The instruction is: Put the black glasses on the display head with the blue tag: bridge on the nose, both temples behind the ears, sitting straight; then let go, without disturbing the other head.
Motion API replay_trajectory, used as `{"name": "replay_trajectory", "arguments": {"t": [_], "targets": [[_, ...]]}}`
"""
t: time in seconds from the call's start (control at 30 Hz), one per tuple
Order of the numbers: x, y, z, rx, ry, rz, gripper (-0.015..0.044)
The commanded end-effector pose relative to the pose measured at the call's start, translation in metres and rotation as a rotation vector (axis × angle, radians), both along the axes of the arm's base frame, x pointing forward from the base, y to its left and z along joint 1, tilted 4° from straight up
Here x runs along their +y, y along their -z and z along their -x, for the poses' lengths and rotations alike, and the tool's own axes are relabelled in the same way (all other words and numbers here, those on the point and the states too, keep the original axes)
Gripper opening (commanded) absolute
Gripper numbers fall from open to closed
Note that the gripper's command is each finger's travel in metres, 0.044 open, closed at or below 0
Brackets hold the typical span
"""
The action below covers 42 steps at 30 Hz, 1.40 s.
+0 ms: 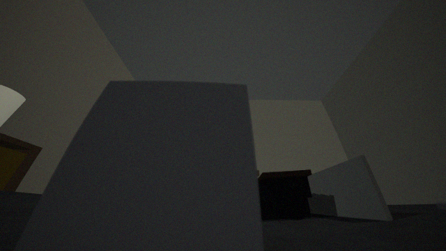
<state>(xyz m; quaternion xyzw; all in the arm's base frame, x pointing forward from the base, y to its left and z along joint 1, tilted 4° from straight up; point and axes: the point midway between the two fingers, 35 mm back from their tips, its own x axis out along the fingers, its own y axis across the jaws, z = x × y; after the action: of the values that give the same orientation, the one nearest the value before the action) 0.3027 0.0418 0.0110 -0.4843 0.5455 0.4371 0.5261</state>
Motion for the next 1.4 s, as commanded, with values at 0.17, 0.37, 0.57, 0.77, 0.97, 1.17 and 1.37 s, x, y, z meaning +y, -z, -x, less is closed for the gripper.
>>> {"name": "replay_trajectory", "arguments": {"t": [0.17,0.37,0.57,0.77,0.97,1.17,1.37], "targets": [[-0.001,0.012,0.003,0.008,-0.003,0.0,0.0],[-0.002,0.018,0.003,0.008,-0.003,0.0,0.0],[-0.002,0.024,0.004,0.008,-0.003,0.0,0.0],[-0.003,0.03,0.005,0.008,-0.003,0.0,0.0],[-0.003,0.028,0.003,0.002,0.0,0.0,0.0105],[-0.003,0.028,0.004,0.002,0.0,0.0,0.0108],[-0.002,0.026,0.006,0.003,-0.001,0.0,0.0108]]}}
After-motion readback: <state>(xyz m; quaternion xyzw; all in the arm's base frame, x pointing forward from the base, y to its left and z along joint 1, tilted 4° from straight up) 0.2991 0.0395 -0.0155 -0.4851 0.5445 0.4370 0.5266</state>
